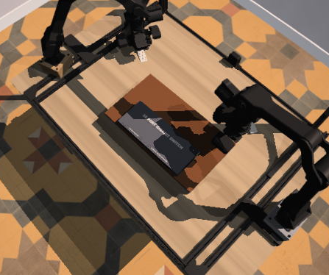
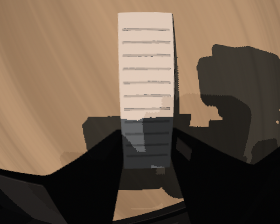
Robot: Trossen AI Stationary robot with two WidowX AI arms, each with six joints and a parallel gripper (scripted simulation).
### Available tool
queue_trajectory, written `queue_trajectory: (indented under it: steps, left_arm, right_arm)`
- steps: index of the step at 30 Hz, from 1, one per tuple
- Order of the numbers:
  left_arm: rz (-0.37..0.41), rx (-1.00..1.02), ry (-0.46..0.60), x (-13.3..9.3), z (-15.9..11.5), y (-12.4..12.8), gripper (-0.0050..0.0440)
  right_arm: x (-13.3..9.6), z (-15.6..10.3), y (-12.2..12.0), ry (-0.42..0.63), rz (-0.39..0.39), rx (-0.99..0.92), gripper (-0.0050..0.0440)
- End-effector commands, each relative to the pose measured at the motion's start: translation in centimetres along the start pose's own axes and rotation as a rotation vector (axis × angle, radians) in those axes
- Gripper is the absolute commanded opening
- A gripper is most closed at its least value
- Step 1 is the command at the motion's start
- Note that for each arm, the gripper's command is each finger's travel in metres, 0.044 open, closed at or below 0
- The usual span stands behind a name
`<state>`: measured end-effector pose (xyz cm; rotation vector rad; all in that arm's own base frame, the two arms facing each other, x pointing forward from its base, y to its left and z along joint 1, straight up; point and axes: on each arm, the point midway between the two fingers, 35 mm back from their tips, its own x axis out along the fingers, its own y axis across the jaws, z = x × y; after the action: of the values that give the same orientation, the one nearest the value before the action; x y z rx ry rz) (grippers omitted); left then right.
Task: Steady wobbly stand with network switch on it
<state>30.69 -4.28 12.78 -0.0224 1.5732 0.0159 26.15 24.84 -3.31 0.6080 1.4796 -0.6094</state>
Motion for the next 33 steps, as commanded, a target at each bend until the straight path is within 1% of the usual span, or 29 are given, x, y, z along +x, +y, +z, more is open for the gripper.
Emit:
queue_trajectory:
  steps: [1,6,7,23,24,31,33]
  left_arm:
    - [0.0,0.0,0.0,0.0,0.0,0.0,0.0]
    - [0.0,0.0,0.0,0.0,0.0,0.0,0.0]
    - [0.0,0.0,0.0,0.0,0.0,0.0,0.0]
    - [0.0,0.0,0.0,0.0,0.0,0.0,0.0]
    - [0.0,0.0,0.0,0.0,0.0,0.0,0.0]
    - [0.0,0.0,0.0,0.0,0.0,0.0,0.0]
    - [0.0,0.0,0.0,0.0,0.0,0.0,0.0]
  right_arm:
    - [0.0,0.0,0.0,0.0,0.0,0.0,0.0]
    - [0.0,0.0,0.0,0.0,0.0,0.0,0.0]
    - [-6.0,0.0,0.0,0.004,-0.001,0.004,0.0]
    - [-6.0,0.0,0.0,0.004,-0.001,0.004,0.0]
    - [-6.0,0.0,0.0,0.002,-0.006,-0.279,0.0]
    - [-6.0,0.0,0.0,0.004,0.0,-0.667,0.0]
    - [-6.0,0.0,0.0,0.004,0.001,-0.694,0.0]
